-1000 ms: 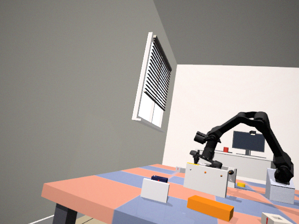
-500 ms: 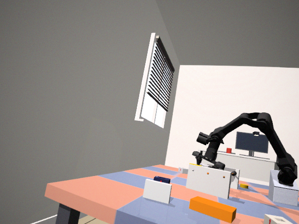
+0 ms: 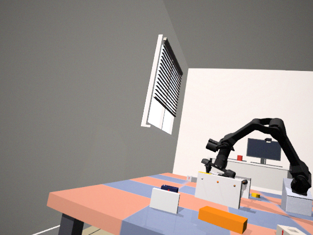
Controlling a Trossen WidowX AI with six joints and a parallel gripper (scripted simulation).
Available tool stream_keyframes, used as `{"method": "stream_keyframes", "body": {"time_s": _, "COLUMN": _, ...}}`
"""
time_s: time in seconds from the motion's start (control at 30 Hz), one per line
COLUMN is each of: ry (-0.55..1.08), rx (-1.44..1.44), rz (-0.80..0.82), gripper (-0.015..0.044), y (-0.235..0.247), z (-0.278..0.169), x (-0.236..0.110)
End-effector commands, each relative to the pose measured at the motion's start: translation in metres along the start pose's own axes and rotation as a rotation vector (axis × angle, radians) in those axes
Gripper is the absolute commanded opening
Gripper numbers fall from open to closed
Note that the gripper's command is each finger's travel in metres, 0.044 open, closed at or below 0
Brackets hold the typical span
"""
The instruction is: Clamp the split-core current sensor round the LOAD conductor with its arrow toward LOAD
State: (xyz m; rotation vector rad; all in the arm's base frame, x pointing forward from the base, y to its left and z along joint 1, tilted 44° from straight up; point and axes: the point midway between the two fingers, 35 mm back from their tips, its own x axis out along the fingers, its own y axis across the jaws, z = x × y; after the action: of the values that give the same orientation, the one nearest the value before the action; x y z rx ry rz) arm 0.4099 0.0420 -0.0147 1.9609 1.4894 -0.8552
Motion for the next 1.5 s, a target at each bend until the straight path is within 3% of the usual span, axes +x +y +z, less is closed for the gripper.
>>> {"method": "stream_keyframes", "body": {"time_s": 0.0, "ry": -0.007, "rx": 0.004, "rz": 0.019, "gripper": 0.0, "y": 0.0048, "z": 0.0023, "x": -0.0023}}
{"method": "stream_keyframes", "body": {"time_s": 0.67, "ry": -0.008, "rx": 0.003, "rz": 0.015, "gripper": 0.0, "y": 0.005, "z": 0.0024, "x": -0.0022}}
{"method": "stream_keyframes", "body": {"time_s": 1.07, "ry": -0.01, "rx": -0.003, "rz": -0.227, "gripper": 0.0, "y": 0.0055, "z": 0.002, "x": -0.0023}}
{"method": "stream_keyframes", "body": {"time_s": 1.47, "ry": -0.01, "rx": -0.002, "rz": -0.231, "gripper": 0.0, "y": 0.0048, "z": 0.002, "x": 0.0}}
